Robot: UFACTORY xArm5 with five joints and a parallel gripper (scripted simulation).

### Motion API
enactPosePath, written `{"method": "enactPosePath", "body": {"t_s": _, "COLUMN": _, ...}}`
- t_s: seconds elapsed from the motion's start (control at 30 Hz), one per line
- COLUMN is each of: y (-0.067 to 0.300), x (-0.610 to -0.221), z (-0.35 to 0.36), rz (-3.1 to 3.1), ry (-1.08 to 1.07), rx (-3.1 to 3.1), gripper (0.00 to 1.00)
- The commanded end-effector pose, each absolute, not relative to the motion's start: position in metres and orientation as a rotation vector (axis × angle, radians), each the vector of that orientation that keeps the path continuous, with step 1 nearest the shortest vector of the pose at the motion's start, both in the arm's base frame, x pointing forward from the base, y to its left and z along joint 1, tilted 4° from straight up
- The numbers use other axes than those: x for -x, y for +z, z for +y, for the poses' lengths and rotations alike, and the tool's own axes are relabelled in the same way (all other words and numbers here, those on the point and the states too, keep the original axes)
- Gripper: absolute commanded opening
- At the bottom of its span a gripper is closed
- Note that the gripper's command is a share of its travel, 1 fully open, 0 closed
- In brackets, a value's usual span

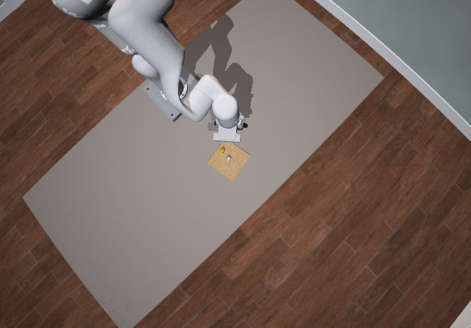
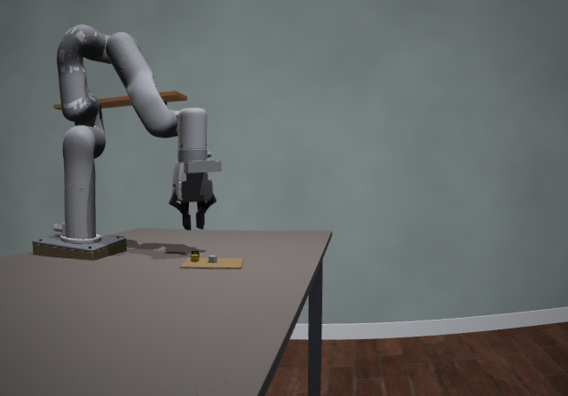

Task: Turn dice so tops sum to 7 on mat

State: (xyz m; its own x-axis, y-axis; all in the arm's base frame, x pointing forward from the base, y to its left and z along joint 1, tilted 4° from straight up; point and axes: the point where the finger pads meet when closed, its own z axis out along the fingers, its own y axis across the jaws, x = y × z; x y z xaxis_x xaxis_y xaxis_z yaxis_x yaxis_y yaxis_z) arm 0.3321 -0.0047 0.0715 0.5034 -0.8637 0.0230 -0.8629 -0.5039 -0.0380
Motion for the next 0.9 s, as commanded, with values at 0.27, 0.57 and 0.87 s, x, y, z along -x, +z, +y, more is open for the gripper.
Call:
{"method": "enactPosePath", "body": {"t_s": 0.27, "y": 0.0724, "x": -0.3332, "z": -0.0047, "rz": 1.553, "ry": -0.065, "rx": 2.704, "gripper": 0.31}}
{"method": "enactPosePath", "body": {"t_s": 0.57, "y": 0.0701, "x": -0.3334, "z": -0.0048, "rz": 1.553, "ry": -0.065, "rx": 2.704, "gripper": 0.31}}
{"method": "enactPosePath", "body": {"t_s": 0.87, "y": 0.064, "x": -0.3336, "z": -0.0052, "rz": 1.553, "ry": -0.065, "rx": 2.704, "gripper": 0.31}}
